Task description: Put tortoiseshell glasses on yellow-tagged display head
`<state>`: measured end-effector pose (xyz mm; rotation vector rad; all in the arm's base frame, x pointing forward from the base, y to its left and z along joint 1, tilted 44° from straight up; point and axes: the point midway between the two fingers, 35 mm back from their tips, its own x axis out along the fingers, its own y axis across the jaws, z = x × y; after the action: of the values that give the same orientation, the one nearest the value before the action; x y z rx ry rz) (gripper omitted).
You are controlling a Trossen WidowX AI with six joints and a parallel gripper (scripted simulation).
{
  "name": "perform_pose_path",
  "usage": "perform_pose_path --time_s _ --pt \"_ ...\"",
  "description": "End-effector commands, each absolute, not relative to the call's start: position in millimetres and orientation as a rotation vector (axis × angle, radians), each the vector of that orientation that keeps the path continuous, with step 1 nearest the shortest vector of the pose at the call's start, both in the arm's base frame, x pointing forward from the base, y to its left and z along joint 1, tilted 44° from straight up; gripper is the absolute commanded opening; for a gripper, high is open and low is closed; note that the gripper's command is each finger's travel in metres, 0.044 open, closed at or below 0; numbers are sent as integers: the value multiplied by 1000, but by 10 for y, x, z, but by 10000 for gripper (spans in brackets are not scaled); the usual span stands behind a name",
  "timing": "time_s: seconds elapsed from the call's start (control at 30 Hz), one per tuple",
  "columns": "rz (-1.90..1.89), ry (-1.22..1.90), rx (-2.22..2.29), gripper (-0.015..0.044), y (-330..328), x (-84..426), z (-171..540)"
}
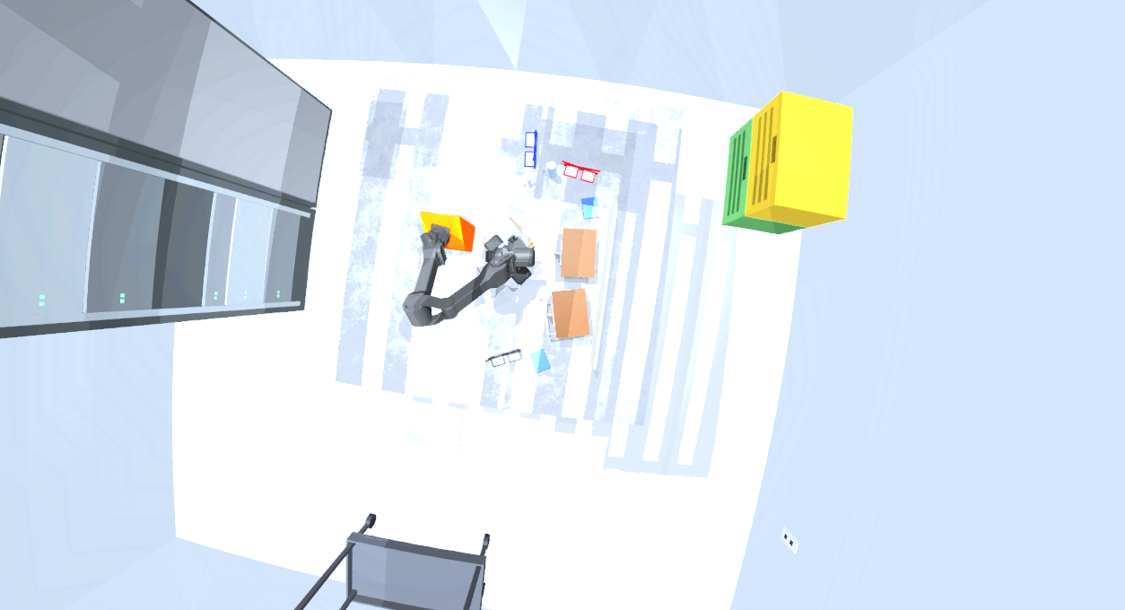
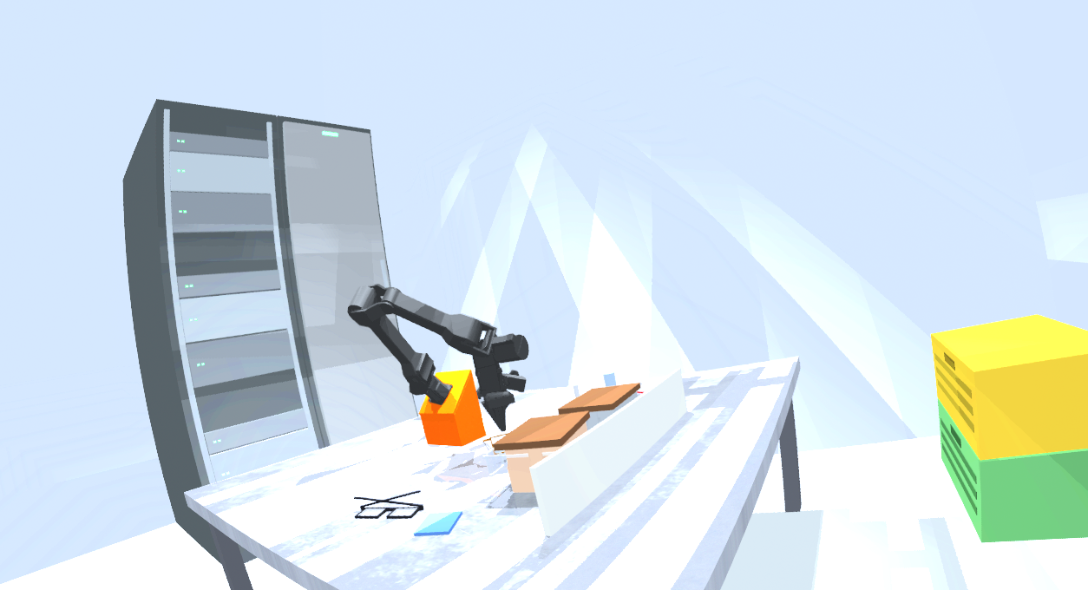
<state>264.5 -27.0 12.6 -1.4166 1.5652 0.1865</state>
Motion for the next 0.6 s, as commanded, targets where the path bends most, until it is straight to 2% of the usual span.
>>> perform_pose_path --time_s 0.0,0.57 --pt "193 1580 -1426 140 -340 2621 46" --pt "189 1581 -1429 140 -539 2640 -136"
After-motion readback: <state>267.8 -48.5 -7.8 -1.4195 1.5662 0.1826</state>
